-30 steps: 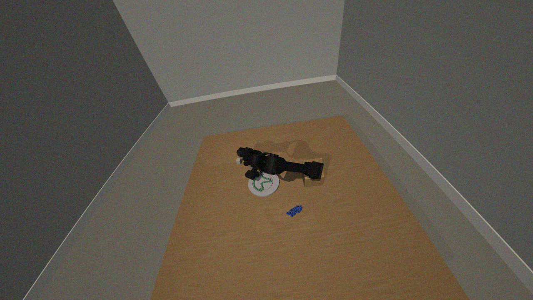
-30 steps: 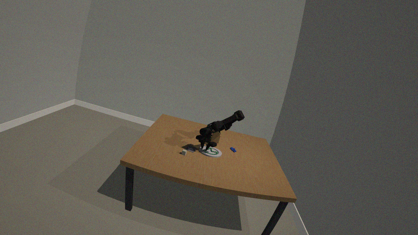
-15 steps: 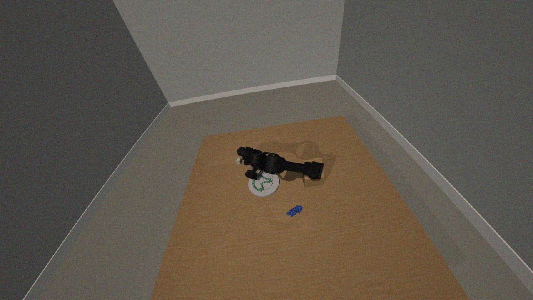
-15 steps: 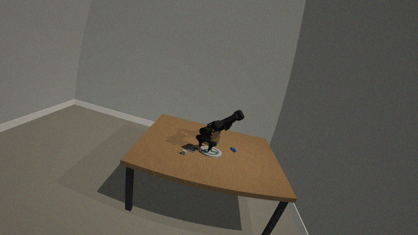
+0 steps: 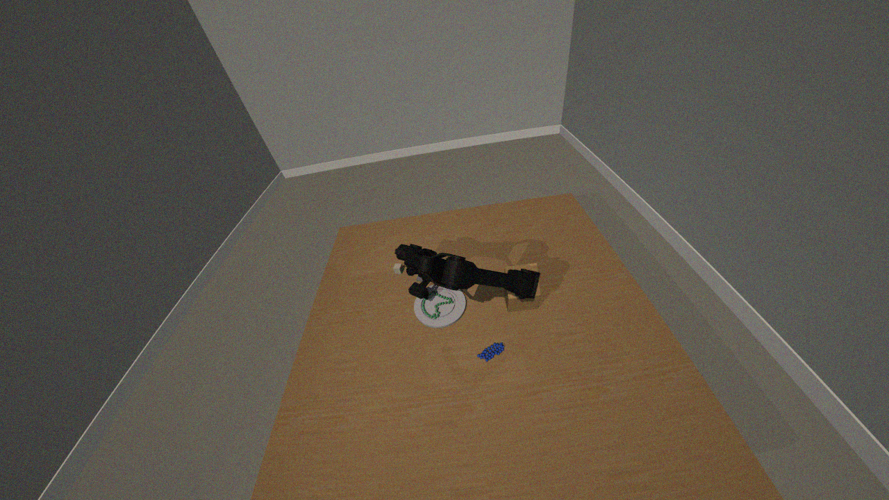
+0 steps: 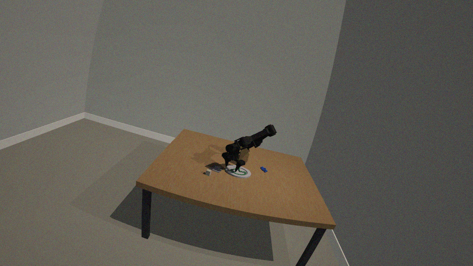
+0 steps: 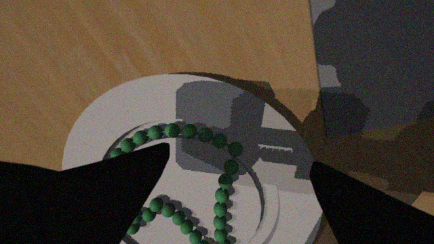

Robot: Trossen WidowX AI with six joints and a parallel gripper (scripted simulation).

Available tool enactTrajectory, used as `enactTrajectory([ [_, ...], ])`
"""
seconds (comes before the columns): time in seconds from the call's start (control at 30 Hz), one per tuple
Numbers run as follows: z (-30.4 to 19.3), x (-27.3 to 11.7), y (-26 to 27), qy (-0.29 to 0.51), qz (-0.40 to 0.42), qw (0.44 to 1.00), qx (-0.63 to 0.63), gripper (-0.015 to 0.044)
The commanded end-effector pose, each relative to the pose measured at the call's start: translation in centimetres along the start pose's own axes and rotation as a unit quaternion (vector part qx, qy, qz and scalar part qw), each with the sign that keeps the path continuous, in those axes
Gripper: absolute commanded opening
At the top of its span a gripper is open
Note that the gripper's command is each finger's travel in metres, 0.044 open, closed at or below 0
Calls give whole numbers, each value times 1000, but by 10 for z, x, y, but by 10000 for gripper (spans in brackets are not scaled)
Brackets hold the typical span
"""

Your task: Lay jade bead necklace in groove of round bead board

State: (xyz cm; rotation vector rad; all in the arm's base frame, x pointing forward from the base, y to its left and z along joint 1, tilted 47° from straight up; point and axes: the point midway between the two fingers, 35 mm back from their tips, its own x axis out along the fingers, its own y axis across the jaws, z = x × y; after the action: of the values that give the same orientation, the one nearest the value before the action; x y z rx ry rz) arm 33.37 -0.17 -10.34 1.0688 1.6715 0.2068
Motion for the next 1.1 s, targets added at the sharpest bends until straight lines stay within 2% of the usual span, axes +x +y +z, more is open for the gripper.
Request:
enactTrajectory([
  [0.0, -2, -10, 1, -2, -1, 1000, 24, 361],
  [0.13, -8, -32, 3, -2, -2, 996, 90, 256],
  [0.3, -9, -32, 3, -2, -2, 996, 93, 125],
  [0.43, -9, -18, 3, -2, -1, 996, 93, 120],
  [0.57, -8, -24, 3, -4, -1, 996, 89, 120],
  [1.07, -8, 0, 3, -2, -1, 996, 92, 120],
])
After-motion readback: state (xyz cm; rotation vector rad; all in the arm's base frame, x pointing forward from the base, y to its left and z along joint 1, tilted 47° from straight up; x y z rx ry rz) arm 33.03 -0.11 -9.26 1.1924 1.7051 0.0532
